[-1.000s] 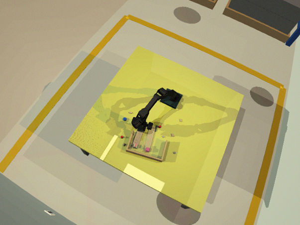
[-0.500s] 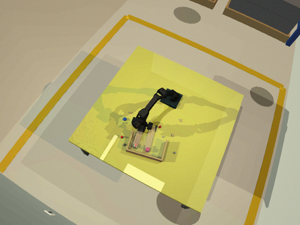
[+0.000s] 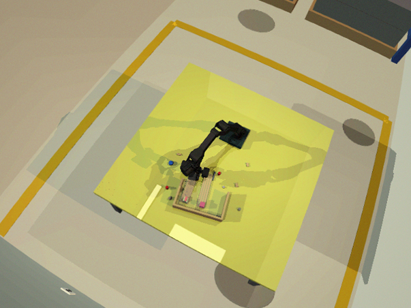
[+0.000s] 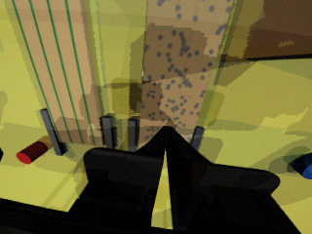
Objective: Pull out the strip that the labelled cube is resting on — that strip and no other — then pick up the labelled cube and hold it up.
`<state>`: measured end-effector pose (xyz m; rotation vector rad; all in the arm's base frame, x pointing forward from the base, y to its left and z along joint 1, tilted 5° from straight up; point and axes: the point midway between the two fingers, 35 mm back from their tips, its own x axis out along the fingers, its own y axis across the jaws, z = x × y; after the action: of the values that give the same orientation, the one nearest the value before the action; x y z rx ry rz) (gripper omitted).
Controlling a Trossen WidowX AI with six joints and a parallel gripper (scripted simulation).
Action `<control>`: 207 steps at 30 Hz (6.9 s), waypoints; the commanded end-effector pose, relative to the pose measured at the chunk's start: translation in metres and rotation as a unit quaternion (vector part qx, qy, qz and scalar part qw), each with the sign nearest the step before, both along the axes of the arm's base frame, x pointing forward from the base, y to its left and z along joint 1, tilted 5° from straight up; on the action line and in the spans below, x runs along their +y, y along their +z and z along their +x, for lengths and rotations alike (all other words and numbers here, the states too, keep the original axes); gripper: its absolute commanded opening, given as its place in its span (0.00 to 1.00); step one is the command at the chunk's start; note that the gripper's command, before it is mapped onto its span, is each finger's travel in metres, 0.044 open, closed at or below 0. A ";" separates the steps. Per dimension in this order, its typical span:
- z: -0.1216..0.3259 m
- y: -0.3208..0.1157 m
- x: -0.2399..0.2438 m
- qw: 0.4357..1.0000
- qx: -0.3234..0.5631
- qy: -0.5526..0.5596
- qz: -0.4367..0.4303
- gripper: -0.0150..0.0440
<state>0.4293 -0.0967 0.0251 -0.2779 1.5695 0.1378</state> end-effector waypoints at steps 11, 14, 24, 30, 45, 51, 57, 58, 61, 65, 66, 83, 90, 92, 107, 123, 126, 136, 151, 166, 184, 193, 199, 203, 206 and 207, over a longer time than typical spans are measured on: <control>0.001 -0.002 0.000 1.000 -0.001 0.003 0.002 0.25; 0.001 -0.003 0.000 1.000 -0.001 0.003 0.002 0.25; 0.001 -0.004 0.000 1.000 -0.001 0.003 0.002 0.25; 0.001 -0.004 0.000 1.000 -0.001 0.003 0.002 0.25; -0.006 -0.005 -0.002 1.000 -0.001 0.003 0.002 0.25; -0.014 -0.005 -0.005 1.000 0.000 0.003 0.002 0.25; -0.023 -0.005 -0.008 1.000 0.000 0.003 0.001 0.25; -0.024 -0.006 -0.008 1.000 0.000 0.003 0.001 0.25; -0.029 -0.006 -0.009 1.000 0.000 0.003 0.001 0.25; -0.034 -0.006 -0.011 1.000 0.000 0.003 0.001 0.25; -0.036 -0.006 -0.011 1.000 0.000 0.003 0.001 0.25; -0.061 -0.007 -0.019 1.000 0.001 0.003 0.001 0.25; -0.070 -0.007 -0.022 1.000 0.002 0.003 0.001 0.25; -0.073 -0.007 -0.023 1.000 0.002 0.003 0.001 0.25; -0.095 -0.007 -0.030 1.000 0.003 0.003 0.001 0.25; -0.118 -0.006 -0.037 1.000 0.004 0.003 0.000 0.25; -0.123 -0.006 -0.038 1.000 0.004 0.003 0.000 0.25; -0.137 -0.006 -0.043 1.000 0.004 0.003 0.000 0.25; -0.159 -0.005 -0.049 1.000 0.005 0.003 0.000 0.25; -0.177 -0.005 -0.055 1.000 0.006 0.003 -0.001 0.25; -0.177 -0.005 -0.055 1.000 0.006 0.003 -0.001 0.25; -0.177 -0.005 -0.055 1.000 0.006 0.003 -0.001 0.25; -0.177 -0.005 -0.055 1.000 0.006 0.003 -0.001 0.25; -0.177 -0.005 -0.055 1.000 0.006 0.003 -0.001 0.25; -0.168 0.009 -0.055 1.000 -0.005 0.004 -0.002 0.25; -0.167 0.021 -0.054 1.000 -0.001 0.003 -0.002 0.25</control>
<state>0.2590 -0.1512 0.0291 -0.2843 1.5646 0.1436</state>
